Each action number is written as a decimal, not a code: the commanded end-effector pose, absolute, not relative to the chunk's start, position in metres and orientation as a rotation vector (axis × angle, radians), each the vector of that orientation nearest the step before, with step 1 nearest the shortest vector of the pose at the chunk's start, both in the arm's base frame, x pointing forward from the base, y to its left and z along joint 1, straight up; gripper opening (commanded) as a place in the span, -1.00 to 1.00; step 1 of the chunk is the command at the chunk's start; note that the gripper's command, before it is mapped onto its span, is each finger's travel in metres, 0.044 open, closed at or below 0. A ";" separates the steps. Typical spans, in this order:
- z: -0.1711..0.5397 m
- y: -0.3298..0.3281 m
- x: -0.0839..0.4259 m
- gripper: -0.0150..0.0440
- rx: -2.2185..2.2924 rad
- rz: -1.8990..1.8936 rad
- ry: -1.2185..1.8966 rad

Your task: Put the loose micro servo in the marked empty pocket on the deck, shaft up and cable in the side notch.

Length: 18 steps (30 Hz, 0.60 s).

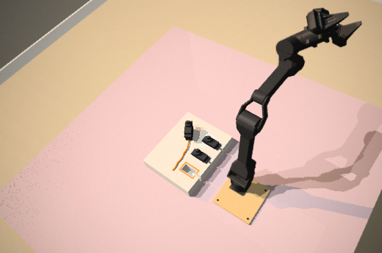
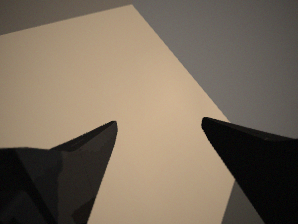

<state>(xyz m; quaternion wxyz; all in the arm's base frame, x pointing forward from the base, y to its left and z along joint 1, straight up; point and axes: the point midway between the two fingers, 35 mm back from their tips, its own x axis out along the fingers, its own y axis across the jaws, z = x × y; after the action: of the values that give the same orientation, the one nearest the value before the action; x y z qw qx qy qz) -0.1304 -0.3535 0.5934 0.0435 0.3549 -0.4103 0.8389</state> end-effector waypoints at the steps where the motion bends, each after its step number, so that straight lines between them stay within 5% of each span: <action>1: 0.593 -0.354 -0.130 0.95 1.090 2.568 -1.255; 18: 0.569 -0.418 -0.042 1.00 1.500 2.918 -1.206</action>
<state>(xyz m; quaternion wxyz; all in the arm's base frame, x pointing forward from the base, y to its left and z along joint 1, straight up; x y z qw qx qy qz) -0.0645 -0.4069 0.5765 -0.1239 0.4101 -0.3613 0.8282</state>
